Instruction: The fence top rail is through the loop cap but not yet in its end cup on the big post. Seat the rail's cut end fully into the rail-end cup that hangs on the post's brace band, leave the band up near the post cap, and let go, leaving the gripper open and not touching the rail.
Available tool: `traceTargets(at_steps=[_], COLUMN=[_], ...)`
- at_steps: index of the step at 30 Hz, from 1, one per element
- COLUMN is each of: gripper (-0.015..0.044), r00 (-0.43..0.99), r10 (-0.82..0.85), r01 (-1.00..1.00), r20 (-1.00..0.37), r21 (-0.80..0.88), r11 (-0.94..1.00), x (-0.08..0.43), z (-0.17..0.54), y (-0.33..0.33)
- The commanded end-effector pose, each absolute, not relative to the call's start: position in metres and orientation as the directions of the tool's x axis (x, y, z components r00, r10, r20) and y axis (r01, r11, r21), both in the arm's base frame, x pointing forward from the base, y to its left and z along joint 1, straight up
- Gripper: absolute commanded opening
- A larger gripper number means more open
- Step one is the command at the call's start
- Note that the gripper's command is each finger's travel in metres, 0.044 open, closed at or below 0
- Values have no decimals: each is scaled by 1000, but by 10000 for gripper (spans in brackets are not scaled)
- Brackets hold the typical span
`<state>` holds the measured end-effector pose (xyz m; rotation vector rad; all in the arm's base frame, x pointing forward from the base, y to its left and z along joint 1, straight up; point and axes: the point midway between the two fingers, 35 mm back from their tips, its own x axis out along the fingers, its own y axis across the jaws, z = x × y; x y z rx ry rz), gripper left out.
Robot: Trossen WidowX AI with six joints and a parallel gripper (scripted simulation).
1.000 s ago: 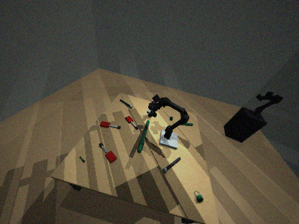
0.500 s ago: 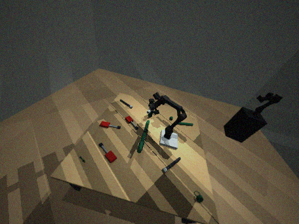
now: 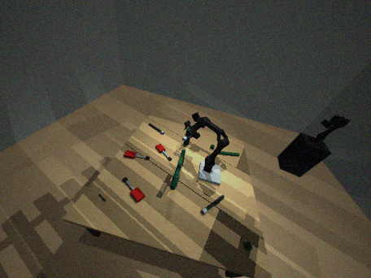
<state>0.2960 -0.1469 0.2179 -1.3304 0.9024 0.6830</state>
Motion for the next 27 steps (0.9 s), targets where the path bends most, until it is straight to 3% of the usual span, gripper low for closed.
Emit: traceTargets(at_steps=[1,10,27], gripper=[440,440,440], r00=[513,513,514], r10=[-76,-76,-76], r01=[-848,-848,-848], r20=[-855,-855,-855], r21=[-518,-519,-519], r11=[107,107,107], x=[297,299,308], z=[218,162,146], y=[-150,-151,-153])
